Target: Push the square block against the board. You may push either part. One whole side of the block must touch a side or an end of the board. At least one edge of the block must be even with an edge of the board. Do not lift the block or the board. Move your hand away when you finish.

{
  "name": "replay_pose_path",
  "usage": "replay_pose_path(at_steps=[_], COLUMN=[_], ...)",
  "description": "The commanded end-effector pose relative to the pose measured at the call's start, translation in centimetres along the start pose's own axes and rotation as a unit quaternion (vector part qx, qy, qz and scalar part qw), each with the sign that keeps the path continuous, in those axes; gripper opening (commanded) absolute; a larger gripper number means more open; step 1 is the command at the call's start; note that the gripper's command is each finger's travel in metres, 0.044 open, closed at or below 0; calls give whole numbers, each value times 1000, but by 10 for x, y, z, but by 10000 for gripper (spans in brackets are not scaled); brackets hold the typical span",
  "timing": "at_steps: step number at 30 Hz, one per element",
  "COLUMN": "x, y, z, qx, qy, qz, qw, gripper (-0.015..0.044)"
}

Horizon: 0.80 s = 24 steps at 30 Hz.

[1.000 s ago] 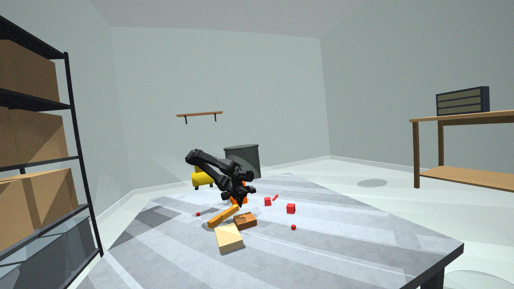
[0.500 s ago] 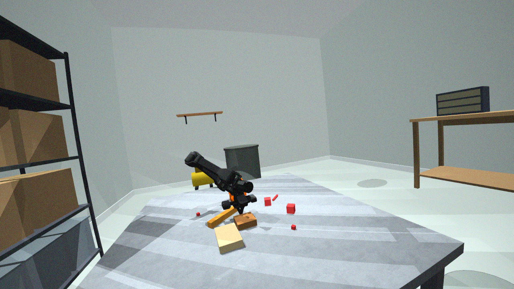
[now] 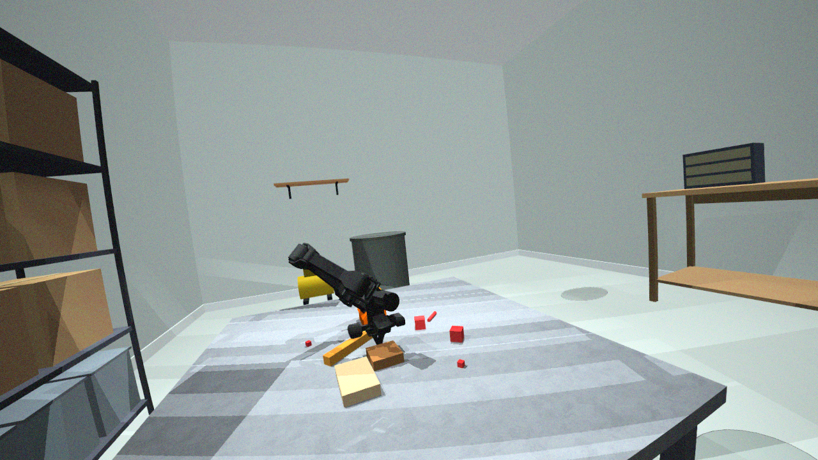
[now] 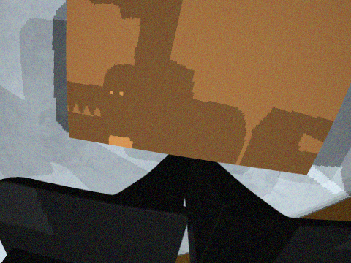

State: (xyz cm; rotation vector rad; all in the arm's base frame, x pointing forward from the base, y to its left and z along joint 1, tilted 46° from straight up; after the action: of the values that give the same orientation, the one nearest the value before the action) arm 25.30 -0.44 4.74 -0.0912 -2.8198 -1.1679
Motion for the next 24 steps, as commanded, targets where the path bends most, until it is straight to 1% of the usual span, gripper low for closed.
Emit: replay_pose_path(at_steps=[1, 24], x=[-8, -45], y=[0, 0], z=[-1, -5], qx=[2, 2], qy=[1, 1], qz=[-2, -3], qw=[1000, 1000], gripper=[0, 0])
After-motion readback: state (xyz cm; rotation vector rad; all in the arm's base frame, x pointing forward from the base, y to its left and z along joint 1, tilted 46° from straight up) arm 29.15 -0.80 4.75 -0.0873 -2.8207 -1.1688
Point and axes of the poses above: the point midway between the two fingers, 35 mm back from their tips, its own y axis back along the fingers, its own z axis across the jaws, x = y × z, the point moved 9 cm from there along y, back along the fingers, and after that the axes turned 7 degrees about y, right-handed, at the moved point
